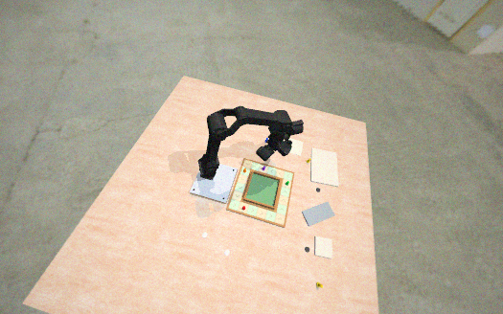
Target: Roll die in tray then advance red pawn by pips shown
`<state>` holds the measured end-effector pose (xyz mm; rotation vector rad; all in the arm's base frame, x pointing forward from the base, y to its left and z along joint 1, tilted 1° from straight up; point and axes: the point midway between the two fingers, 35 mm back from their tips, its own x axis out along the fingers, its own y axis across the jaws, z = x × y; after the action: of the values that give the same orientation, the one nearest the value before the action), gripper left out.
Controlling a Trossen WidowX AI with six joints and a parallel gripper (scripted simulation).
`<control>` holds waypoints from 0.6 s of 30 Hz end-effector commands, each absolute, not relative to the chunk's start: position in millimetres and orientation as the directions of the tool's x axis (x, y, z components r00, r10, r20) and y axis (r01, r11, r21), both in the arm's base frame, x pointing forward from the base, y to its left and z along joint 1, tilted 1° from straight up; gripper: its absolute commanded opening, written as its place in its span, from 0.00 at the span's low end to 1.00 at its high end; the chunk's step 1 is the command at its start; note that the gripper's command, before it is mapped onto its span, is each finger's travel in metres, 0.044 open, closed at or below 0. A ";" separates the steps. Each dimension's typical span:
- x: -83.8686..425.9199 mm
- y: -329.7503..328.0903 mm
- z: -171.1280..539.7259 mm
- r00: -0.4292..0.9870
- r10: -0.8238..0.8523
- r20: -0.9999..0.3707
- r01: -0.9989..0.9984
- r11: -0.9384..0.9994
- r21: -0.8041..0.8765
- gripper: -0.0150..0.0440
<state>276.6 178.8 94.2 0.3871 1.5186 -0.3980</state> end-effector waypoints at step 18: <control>288.9 127.8 129.5 0.022 -0.006 -1.000 0.359 0.933 0.003 0.25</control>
<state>284.2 145.6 131.0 0.3193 1.5292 -0.3298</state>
